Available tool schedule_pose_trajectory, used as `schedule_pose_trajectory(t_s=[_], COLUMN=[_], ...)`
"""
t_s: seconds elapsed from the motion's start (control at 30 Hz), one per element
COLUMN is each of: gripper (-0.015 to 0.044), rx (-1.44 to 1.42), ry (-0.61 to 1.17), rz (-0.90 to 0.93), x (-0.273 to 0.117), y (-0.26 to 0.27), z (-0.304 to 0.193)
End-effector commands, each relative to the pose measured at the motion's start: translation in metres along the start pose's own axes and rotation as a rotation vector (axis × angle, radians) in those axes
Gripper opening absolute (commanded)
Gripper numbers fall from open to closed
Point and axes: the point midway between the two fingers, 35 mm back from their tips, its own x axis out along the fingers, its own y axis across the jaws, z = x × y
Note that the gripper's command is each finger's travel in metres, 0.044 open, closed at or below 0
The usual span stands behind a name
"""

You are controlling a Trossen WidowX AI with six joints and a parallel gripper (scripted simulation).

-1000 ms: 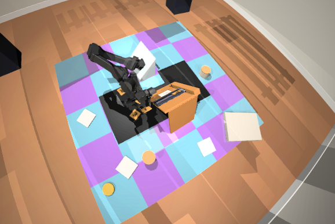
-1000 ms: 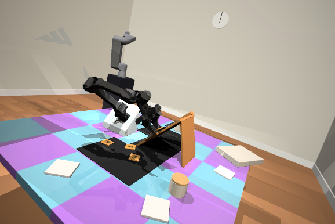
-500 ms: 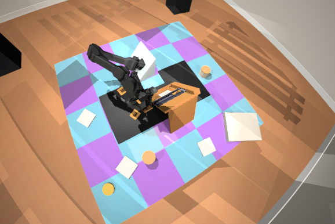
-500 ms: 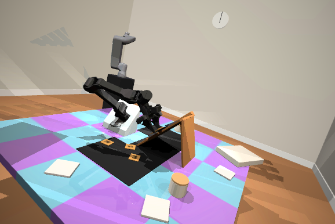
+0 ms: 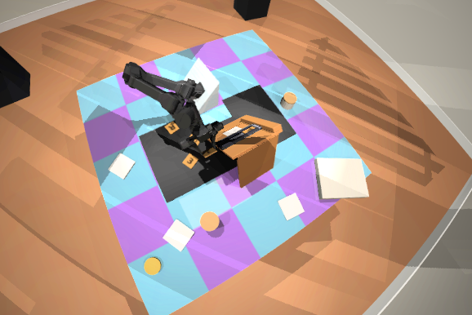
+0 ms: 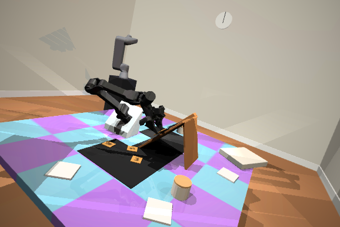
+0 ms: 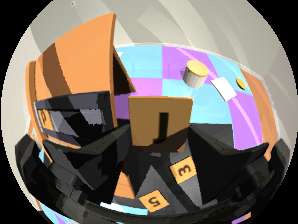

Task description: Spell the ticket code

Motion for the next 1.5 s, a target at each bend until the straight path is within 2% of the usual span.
schedule_pose_trajectory(t_s=[0.0, 1.47], gripper=[0.0, 0.0], rx=[0.002, 0.002], ry=[0.005, 0.006], rz=[-0.002, -0.002], x=[0.001, 0.001], y=[0.003, 0.025], z=[-0.002, -0.002])
